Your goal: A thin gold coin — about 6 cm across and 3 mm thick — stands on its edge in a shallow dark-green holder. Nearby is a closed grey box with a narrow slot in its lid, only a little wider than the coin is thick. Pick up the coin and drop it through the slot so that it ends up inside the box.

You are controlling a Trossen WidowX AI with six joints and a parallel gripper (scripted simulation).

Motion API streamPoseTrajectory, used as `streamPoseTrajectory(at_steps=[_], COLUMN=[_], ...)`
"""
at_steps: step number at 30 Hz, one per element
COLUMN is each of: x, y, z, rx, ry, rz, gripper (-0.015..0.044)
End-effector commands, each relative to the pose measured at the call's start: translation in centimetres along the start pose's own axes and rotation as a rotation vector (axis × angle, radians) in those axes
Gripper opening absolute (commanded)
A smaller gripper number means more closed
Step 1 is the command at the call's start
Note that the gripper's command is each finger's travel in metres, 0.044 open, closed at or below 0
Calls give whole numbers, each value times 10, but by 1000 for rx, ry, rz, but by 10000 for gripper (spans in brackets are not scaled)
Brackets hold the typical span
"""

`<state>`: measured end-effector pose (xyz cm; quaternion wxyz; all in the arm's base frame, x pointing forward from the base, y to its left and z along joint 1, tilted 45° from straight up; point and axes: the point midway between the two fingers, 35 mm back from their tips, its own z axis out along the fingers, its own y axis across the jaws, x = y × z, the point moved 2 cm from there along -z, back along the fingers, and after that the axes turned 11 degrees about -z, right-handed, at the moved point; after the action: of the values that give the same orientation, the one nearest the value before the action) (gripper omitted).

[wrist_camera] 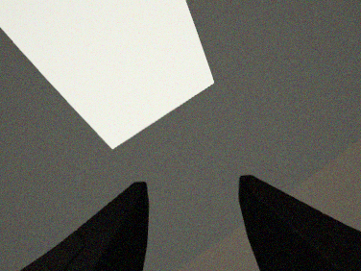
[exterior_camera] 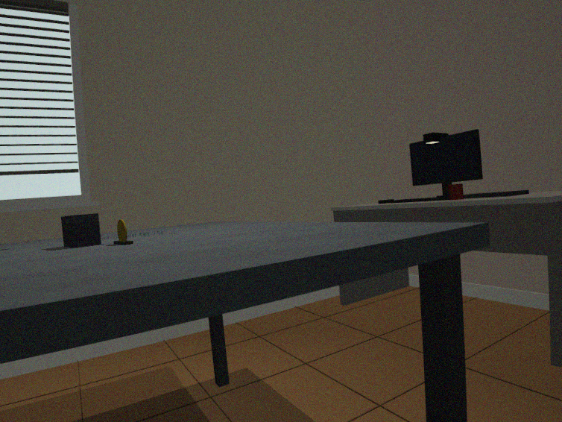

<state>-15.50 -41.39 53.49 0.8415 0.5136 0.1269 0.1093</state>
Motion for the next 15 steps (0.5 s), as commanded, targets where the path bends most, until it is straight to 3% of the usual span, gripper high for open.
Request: streamPoseTrajectory(at_steps=[1, 15], x=[17, 130], y=[-39, -200], z=[21, 78], rx=[59, 374], ry=[44, 243], rz=[58, 225], gripper=[161, 161])
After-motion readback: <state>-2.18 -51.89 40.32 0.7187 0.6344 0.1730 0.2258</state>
